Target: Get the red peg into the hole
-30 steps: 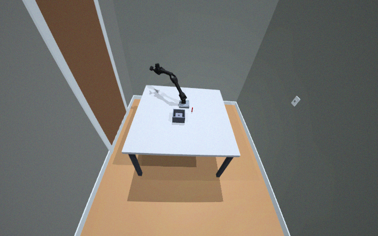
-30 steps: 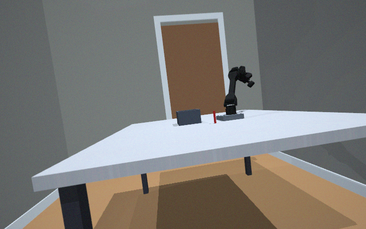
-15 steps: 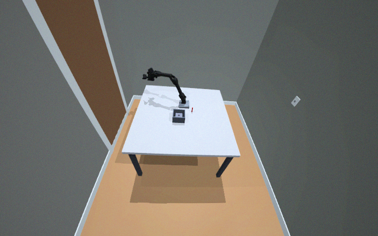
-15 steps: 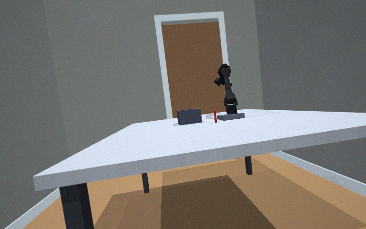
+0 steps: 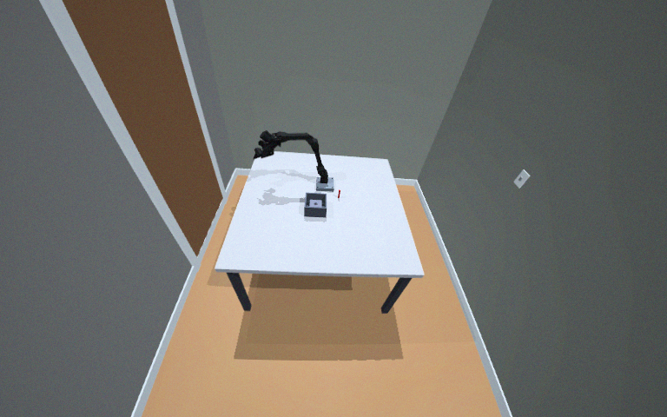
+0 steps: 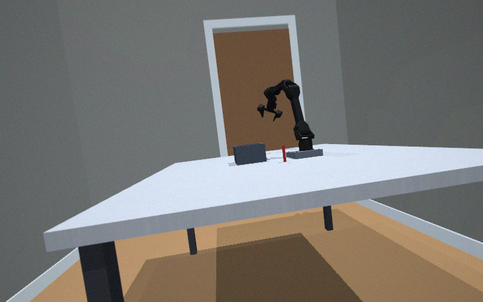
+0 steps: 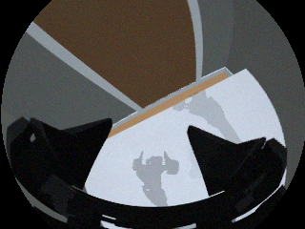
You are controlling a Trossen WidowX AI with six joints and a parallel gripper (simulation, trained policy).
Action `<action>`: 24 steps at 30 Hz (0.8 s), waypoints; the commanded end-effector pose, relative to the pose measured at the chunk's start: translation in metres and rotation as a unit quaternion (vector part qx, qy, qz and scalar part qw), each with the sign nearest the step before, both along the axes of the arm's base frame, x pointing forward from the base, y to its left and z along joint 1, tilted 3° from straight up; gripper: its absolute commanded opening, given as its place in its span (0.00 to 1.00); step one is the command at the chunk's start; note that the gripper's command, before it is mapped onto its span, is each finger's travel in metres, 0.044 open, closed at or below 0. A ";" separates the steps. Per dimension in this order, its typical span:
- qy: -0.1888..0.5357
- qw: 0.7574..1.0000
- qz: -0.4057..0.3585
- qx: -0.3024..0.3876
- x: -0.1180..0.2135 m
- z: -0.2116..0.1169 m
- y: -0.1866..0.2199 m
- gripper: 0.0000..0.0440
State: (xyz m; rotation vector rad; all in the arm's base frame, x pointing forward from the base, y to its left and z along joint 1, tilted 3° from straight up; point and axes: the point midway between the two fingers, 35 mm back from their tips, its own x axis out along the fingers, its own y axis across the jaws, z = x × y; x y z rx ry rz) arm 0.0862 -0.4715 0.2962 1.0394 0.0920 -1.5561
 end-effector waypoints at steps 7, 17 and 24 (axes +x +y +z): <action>-0.002 0.991 0.127 0.050 0.106 0.000 0.092 1.00; 0.005 0.965 0.242 0.099 0.173 -0.004 0.201 1.00; 0.018 0.941 0.308 0.139 0.194 -0.014 0.279 1.00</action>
